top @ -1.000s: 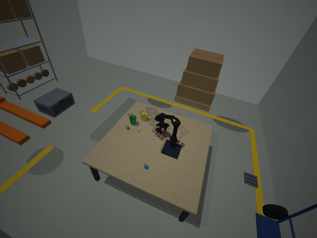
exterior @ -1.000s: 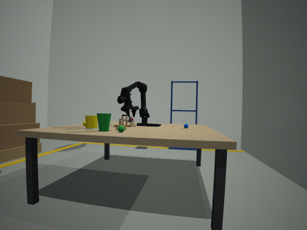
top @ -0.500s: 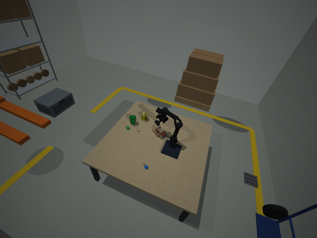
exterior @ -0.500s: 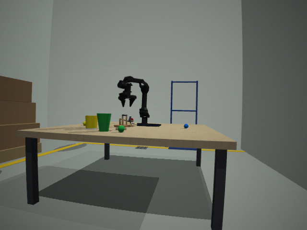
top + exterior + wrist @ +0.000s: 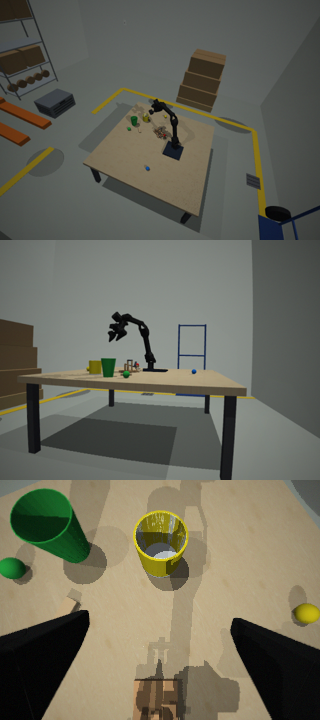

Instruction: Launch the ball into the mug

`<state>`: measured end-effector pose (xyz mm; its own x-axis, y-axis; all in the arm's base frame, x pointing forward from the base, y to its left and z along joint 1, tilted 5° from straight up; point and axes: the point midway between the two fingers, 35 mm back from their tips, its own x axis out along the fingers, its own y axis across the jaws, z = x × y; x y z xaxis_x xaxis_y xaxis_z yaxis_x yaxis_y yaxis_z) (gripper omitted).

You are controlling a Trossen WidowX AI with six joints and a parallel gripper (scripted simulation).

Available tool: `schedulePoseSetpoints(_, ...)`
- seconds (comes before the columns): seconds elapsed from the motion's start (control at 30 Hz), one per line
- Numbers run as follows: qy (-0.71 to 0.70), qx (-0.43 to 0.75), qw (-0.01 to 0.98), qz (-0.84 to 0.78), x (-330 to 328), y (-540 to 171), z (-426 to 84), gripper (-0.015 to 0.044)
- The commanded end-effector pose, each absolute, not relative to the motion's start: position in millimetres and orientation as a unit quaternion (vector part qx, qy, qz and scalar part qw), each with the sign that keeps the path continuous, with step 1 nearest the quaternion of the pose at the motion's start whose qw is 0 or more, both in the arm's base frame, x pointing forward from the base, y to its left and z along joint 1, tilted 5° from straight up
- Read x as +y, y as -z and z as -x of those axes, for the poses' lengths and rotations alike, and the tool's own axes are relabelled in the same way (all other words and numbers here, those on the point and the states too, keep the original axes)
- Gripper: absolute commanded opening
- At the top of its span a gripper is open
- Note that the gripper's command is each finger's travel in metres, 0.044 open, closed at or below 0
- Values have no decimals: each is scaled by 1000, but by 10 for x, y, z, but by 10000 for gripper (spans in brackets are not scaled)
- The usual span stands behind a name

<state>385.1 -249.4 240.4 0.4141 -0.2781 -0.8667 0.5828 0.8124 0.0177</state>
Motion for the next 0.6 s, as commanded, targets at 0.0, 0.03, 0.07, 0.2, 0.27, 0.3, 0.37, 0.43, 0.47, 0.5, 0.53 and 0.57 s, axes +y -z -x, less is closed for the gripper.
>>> schedulePoseSetpoints(0.0, 272, 421, 852, -151, -2754, -2561, -4178, 440)
schedulePoseSetpoints(0.03, 274, 408, 858, -149, -2809, -2599, -4245, 440)
schedulePoseSetpoints(0.07, 276, 401, 861, -147, -2841, -2622, -4285, 440)
schedulePoseSetpoints(0.2, 276, 398, 862, -146, -2852, -2630, -4298, 440)
schedulePoseSetpoints(0.27, 276, 398, 862, -146, -2852, -2630, -4298, 440)
schedulePoseSetpoints(0.3, 276, 398, 862, -146, -2852, -2630, -4298, 440)
schedulePoseSetpoints(0.37, 276, 398, 862, -146, -2852, -2630, -4298, 440)
schedulePoseSetpoints(0.43, 276, 398, 862, -146, -2852, -2630, -4298, 440)
schedulePoseSetpoints(0.47, 276, 398, 862, -146, -2852, -2630, -4298, 440)
schedulePoseSetpoints(0.5, 276, 398, 862, -146, -2852, -2630, -4298, 440)
schedulePoseSetpoints(0.53, 276, 398, 862, -146, -2852, -2630, -4298, 440)
schedulePoseSetpoints(0.57, 276, 398, 862, -146, -2852, -2630, -4298, 440)
